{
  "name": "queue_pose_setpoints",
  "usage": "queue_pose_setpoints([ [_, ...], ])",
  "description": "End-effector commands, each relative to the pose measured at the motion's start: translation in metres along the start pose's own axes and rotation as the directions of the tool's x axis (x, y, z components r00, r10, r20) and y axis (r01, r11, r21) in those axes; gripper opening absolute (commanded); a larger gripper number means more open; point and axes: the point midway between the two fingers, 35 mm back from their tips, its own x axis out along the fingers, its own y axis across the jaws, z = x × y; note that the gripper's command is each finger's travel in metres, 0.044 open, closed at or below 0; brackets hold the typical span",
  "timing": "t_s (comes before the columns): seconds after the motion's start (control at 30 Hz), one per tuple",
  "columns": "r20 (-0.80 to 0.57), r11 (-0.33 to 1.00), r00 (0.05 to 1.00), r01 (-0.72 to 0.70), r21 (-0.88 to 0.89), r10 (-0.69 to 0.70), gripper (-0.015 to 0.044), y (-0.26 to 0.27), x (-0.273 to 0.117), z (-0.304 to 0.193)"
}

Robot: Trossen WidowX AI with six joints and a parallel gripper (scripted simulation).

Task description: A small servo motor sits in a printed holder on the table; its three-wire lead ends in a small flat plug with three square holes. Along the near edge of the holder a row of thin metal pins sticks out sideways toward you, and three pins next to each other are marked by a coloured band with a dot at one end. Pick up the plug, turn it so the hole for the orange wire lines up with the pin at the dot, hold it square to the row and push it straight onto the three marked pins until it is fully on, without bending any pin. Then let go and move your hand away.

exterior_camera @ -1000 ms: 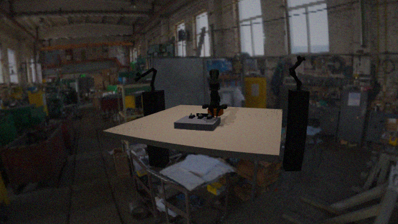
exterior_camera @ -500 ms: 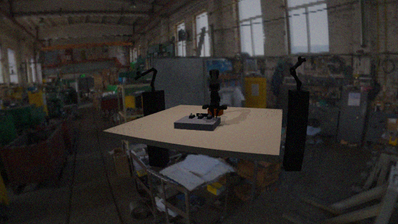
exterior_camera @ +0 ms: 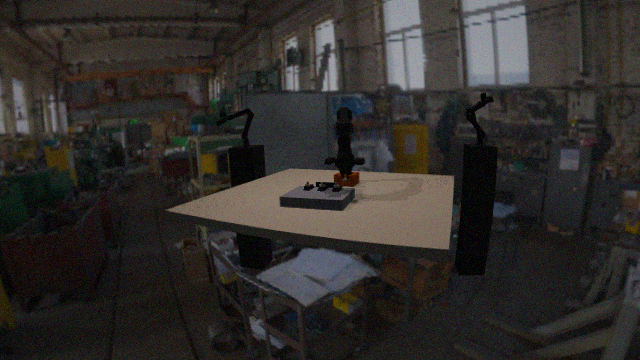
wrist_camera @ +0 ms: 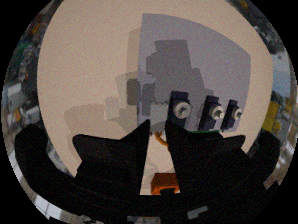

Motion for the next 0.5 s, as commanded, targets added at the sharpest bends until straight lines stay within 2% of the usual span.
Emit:
queue_pose_setpoints([
  [0.0,0.0,1.0,1.0,0.004,0.002,-0.004,0.0,-0.011,-0.005,-0.007],
  [0.47,-0.003,1.0,1.0,0.007,0.001,-0.007,0.0,-0.057,-0.012,-0.054],
])
